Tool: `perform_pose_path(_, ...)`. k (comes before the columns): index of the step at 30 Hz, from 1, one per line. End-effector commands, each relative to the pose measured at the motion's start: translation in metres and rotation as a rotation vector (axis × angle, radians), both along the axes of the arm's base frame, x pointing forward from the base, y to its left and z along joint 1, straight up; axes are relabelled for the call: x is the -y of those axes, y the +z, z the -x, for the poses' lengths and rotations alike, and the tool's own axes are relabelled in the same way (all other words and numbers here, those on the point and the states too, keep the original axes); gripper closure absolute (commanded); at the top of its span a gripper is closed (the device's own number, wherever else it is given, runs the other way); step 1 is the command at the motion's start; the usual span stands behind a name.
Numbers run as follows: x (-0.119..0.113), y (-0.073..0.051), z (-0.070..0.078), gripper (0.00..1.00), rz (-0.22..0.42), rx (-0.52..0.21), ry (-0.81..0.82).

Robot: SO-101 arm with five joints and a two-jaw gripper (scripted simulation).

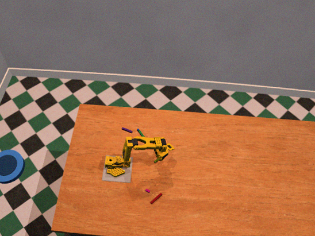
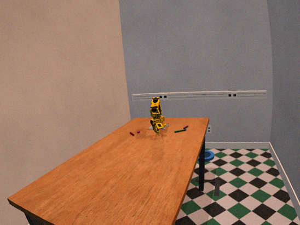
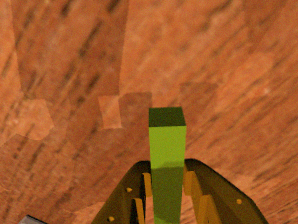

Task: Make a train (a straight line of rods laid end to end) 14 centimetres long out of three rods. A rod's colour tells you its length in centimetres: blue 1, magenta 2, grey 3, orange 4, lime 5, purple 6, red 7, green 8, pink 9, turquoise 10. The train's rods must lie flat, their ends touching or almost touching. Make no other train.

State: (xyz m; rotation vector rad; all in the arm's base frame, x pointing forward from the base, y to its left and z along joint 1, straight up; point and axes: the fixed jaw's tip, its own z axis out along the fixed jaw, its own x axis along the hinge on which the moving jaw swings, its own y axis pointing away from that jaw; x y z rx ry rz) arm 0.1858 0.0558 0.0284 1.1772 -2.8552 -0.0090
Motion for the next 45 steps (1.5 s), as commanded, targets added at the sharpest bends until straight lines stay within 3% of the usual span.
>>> perform_pose_path(1, -0.012, 0.002, 0.004, 1.00, -0.011, 0.018, 0.167)
perform_pose_path(5, -0.022, 0.001, 0.009, 1.00, -0.016, 0.016, 0.332)
perform_pose_path(7, -0.022, 0.001, 0.009, 1.00, -0.016, 0.016, 0.332)
perform_pose_path(22, -0.056, 0.000, 0.033, 1.00, -0.034, 0.006, 0.970)
perform_pose_path(36, -0.072, 0.000, 0.048, 1.00, -0.043, -0.001, 1.296)
perform_pose_path(45, -0.075, 0.000, 0.051, 1.00, -0.045, -0.003, 1.382)
